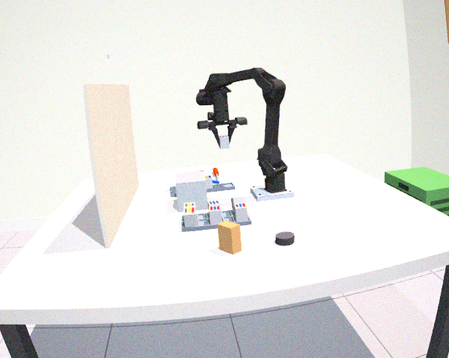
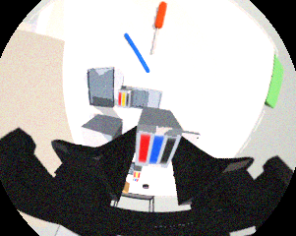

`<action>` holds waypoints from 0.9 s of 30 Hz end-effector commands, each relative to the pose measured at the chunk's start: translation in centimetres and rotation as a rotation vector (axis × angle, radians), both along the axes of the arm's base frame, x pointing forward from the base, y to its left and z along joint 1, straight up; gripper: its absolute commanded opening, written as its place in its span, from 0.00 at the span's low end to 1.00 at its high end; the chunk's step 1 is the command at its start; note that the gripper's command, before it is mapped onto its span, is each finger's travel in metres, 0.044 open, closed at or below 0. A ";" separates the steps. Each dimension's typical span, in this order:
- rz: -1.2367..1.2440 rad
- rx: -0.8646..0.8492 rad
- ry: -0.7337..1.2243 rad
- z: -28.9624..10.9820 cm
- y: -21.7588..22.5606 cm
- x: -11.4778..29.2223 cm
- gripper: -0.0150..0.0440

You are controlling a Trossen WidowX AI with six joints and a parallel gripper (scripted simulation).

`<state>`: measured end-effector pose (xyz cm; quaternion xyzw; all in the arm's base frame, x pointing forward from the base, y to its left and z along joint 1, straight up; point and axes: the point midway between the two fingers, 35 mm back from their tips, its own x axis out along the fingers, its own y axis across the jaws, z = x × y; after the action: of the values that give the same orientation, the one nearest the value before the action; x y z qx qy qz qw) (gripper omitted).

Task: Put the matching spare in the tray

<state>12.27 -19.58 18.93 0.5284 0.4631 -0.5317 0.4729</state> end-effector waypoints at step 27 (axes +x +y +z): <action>-0.001 -0.007 -0.017 1.2 -4.6 12.3 0.25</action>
<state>23.26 -23.91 20.21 0.5293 0.4585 -0.5299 0.4784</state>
